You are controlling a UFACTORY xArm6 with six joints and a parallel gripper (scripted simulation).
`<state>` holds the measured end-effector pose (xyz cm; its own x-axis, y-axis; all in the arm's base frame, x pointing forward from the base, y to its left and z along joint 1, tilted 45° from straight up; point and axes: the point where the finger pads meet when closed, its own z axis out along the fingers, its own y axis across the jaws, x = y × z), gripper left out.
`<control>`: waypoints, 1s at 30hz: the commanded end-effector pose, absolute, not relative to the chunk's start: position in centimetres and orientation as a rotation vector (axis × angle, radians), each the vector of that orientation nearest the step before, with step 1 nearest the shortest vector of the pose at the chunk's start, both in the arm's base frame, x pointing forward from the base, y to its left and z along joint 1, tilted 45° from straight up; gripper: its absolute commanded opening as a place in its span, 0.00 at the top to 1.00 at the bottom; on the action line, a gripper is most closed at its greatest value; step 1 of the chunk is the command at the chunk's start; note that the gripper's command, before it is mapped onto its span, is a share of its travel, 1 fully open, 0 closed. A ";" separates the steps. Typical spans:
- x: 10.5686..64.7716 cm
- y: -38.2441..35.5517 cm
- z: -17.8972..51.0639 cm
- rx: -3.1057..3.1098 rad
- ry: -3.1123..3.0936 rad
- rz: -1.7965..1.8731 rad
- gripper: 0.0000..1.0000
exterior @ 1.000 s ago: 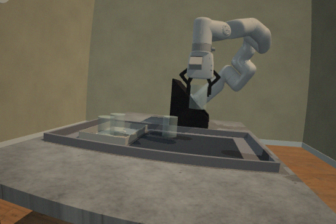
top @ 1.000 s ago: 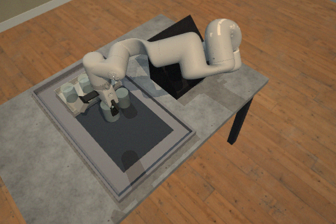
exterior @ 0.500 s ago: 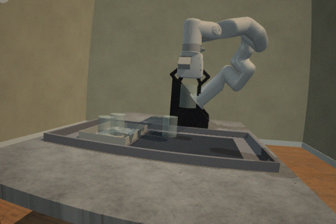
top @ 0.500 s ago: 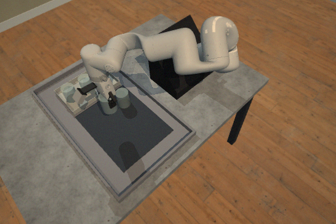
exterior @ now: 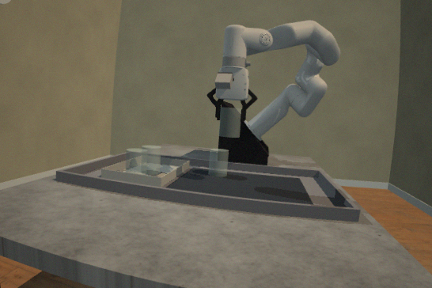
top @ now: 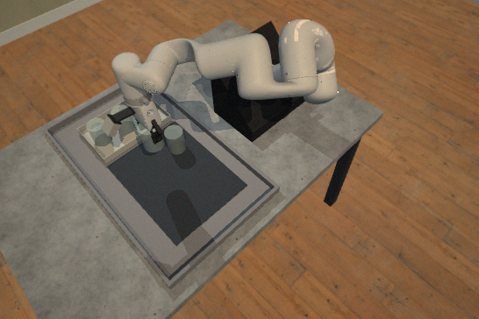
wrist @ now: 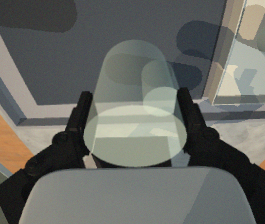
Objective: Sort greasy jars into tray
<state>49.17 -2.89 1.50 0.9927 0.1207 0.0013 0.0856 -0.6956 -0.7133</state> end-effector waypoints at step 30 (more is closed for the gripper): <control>46.4 -9.7 -4.8 -2.346 -0.142 0.053 1.00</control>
